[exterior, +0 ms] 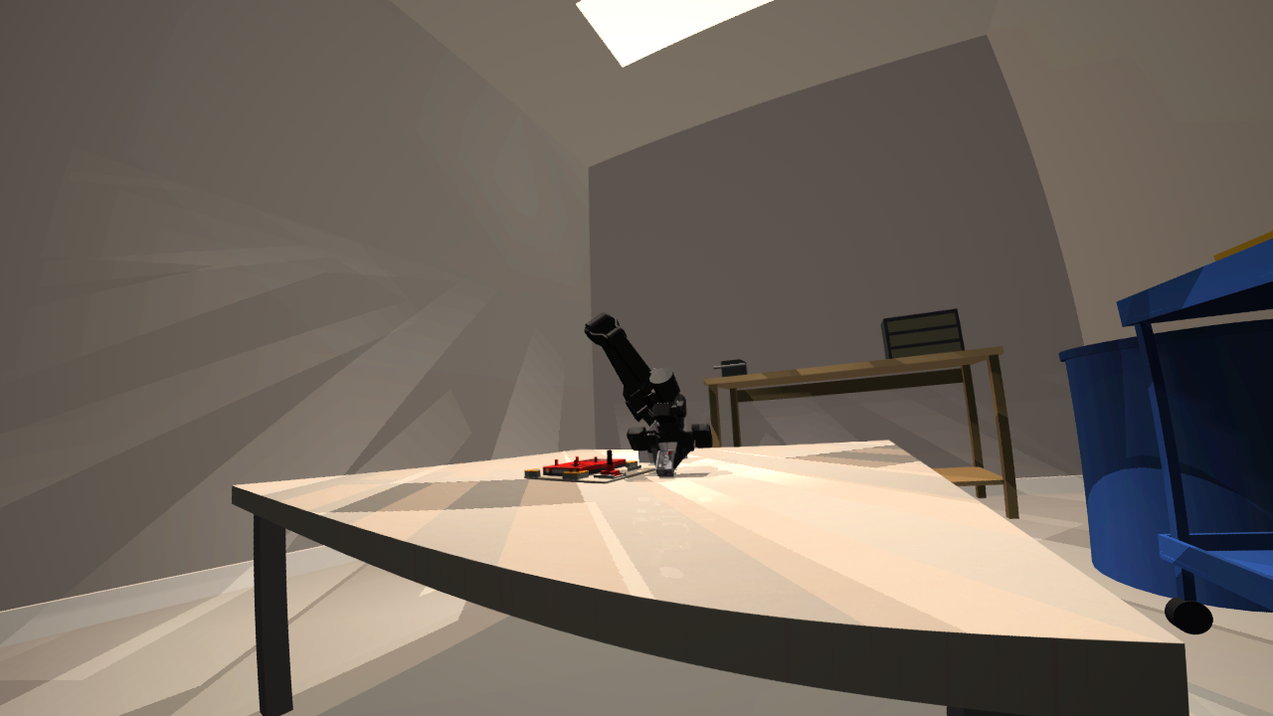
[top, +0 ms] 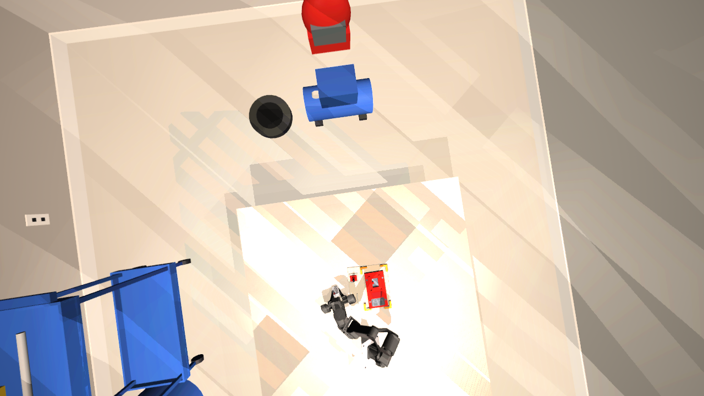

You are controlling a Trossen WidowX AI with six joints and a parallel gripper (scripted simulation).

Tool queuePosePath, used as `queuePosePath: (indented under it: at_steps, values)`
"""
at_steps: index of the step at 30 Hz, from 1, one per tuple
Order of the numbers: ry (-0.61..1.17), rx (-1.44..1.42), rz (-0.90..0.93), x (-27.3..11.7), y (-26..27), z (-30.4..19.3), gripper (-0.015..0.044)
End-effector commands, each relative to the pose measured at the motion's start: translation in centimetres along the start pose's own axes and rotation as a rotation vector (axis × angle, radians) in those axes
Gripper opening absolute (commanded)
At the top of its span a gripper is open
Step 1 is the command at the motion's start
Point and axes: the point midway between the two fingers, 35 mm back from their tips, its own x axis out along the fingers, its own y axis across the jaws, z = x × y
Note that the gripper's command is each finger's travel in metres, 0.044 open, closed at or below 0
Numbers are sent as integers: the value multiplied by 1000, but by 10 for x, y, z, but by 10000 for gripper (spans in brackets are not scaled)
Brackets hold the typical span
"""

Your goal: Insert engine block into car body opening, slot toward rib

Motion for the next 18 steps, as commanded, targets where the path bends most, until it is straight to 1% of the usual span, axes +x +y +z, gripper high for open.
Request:
queuePosePath:
  at_steps: [1, 2, 18]
  values:
    - [14, -6, 3, 3, -1, -5, 0]
    - [14, -6, 3, 2, 0, -3, 0]
    - [-1, -2, 0, 0, 0, 0, 420]
